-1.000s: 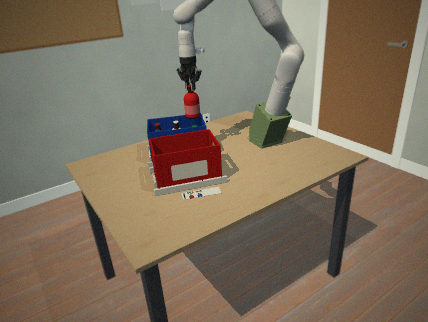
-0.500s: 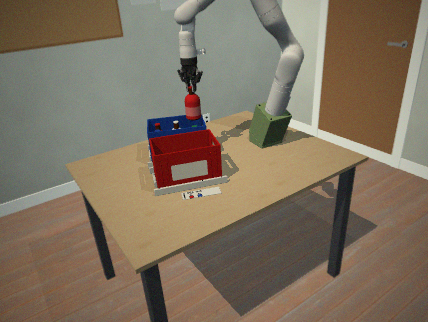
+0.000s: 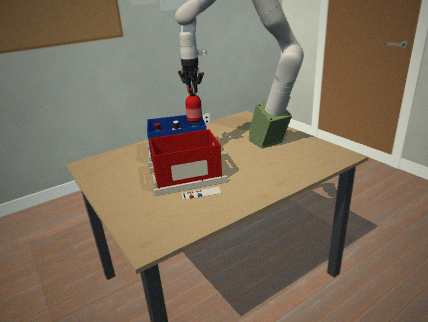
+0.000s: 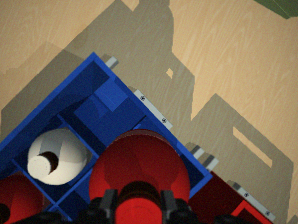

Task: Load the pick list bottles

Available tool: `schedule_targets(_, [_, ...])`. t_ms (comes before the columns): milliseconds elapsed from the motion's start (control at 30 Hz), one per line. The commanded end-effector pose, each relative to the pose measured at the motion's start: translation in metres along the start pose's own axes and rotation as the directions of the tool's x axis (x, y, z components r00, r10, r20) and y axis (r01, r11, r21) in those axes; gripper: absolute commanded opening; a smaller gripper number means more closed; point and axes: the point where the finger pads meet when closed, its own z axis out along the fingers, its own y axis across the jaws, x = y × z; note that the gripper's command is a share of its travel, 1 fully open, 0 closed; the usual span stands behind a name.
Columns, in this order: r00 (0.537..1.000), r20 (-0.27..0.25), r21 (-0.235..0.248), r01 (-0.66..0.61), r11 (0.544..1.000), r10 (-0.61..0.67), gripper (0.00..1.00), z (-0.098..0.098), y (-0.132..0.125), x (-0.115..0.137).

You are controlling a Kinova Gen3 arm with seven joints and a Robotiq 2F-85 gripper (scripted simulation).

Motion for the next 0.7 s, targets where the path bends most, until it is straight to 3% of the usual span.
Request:
schedule_targets(0, [1.0,0.001,0.002,0.0,1.0,0.0,0.1,-0.001,0.004,-0.004])
schedule_targets(667, [1.0,0.001,0.002,0.0,1.0,0.0,0.1,-0.001,0.03,-0.028])
